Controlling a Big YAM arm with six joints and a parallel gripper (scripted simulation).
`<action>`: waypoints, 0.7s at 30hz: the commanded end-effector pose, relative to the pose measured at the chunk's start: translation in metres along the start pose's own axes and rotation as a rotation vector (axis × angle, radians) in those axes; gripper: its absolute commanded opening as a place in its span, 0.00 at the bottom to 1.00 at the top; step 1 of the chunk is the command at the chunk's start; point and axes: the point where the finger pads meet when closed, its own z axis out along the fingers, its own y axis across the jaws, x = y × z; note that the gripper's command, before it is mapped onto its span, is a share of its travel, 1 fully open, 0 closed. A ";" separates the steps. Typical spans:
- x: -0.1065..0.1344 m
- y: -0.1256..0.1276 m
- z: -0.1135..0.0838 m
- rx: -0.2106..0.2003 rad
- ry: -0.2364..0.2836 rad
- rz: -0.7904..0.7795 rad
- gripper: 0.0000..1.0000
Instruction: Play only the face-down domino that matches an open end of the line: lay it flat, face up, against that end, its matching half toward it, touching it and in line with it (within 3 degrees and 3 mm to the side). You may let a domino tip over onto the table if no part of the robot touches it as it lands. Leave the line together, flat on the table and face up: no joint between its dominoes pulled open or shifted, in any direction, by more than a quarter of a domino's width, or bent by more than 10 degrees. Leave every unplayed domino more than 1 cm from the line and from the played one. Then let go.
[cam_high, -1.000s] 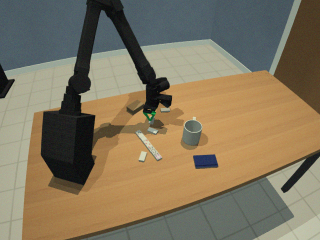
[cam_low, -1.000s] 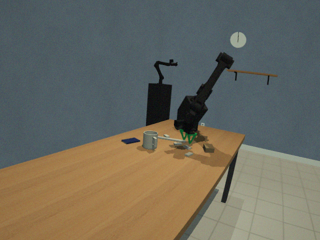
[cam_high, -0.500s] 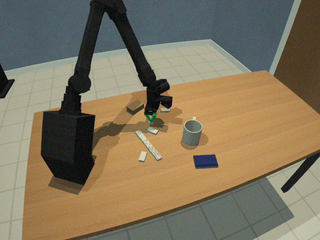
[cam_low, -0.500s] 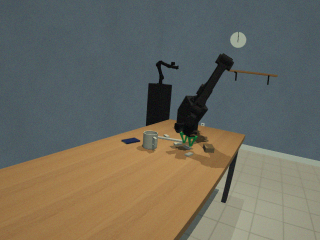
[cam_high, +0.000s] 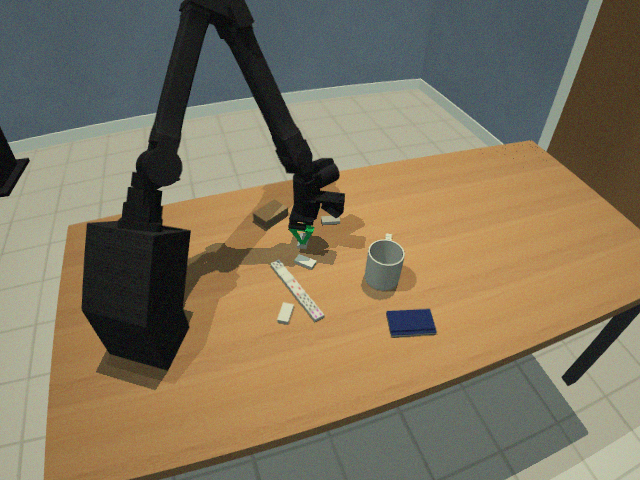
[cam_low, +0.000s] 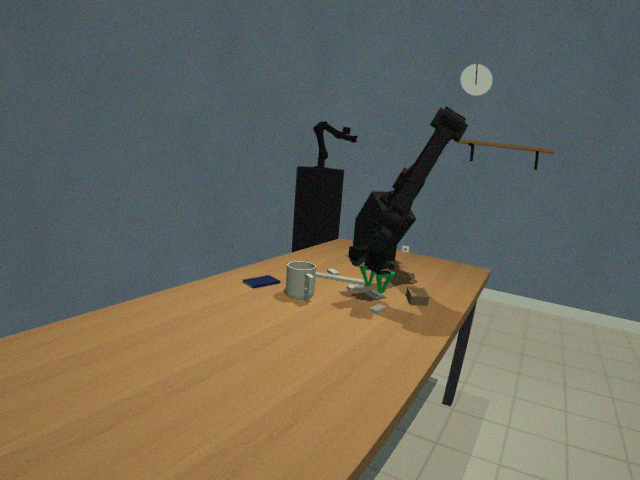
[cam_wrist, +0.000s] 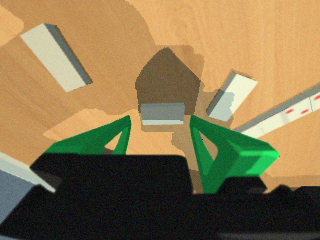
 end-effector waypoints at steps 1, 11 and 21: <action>-0.006 0.006 0.001 -0.013 -0.011 -0.019 0.74; -0.003 0.003 0.002 -0.009 -0.003 -0.029 0.74; -0.001 0.000 0.000 -0.002 0.000 -0.019 0.74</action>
